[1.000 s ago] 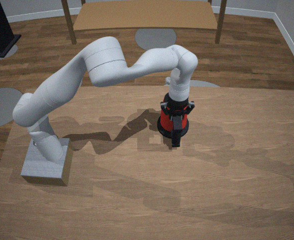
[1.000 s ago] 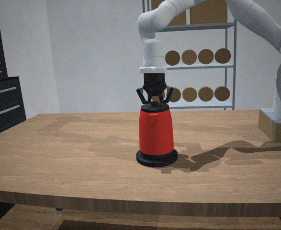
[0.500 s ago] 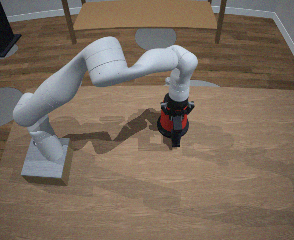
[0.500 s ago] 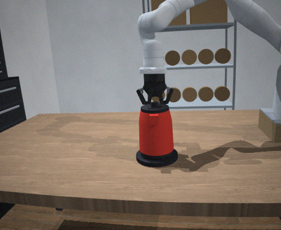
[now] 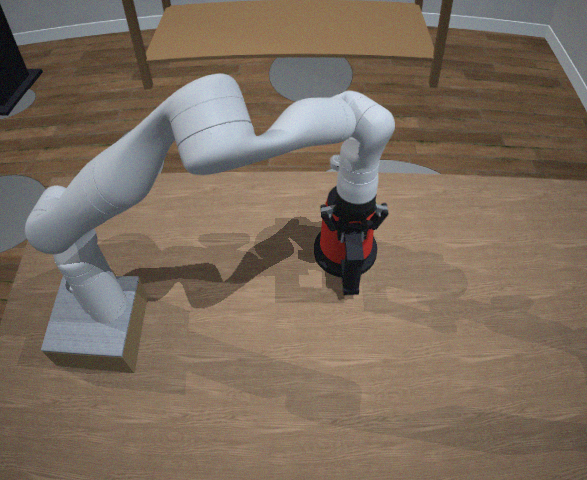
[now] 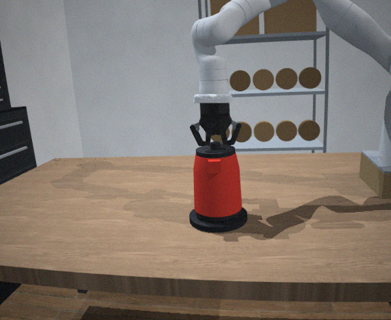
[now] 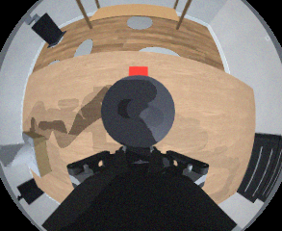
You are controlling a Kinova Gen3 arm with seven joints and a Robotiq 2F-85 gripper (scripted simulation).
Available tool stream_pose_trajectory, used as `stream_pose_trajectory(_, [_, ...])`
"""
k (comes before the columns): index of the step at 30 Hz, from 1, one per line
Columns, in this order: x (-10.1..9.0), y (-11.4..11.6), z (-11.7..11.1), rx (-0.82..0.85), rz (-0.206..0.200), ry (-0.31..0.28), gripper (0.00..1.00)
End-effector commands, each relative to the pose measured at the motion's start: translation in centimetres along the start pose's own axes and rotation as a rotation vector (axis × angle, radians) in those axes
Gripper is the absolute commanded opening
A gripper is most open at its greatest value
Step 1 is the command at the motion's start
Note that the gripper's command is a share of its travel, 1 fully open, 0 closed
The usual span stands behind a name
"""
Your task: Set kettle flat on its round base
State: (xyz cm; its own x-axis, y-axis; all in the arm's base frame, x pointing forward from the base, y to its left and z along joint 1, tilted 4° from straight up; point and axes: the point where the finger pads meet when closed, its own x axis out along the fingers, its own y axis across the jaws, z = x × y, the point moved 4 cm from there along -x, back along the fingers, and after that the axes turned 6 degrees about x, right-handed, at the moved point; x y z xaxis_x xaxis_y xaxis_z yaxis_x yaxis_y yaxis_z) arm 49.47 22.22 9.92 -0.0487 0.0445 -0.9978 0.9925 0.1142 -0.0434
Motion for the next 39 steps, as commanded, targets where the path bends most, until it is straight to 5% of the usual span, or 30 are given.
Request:
stream_pose_trajectory(1, [-0.06, 0.05, -0.02, 0.000, 0.002, 0.001, 0.00])
stream_pose_trajectory(39, [0.47, 0.05, -0.02, 0.000, 0.002, 0.001, 0.00])
